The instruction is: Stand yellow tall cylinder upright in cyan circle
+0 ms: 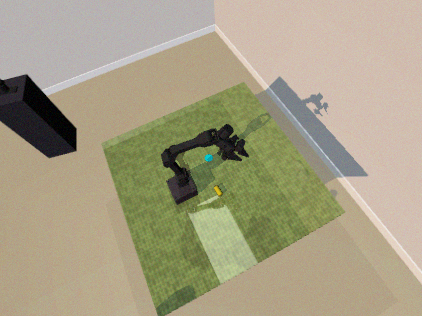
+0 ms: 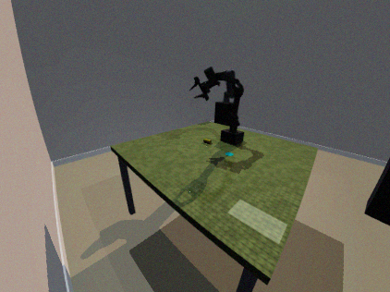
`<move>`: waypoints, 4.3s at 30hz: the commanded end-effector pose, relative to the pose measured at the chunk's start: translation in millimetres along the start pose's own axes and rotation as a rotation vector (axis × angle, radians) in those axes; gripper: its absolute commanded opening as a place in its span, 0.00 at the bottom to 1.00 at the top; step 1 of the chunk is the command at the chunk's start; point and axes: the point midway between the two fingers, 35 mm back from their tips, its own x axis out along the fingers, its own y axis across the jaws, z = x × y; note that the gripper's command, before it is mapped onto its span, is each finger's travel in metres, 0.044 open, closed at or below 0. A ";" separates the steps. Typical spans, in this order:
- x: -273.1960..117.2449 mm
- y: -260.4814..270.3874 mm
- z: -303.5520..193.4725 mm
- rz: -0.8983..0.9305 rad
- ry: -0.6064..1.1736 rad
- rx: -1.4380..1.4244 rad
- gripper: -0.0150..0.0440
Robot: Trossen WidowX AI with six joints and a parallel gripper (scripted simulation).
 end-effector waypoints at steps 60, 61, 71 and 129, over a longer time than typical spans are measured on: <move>124.8 392.0 -66.3 0.655 1.091 2.033 0.69; 124.8 392.0 -66.3 0.655 1.091 2.033 0.65; 124.2 390.2 -66.4 0.655 1.091 2.033 0.43; 54.7 292.3 -21.8 0.840 0.809 1.601 0.43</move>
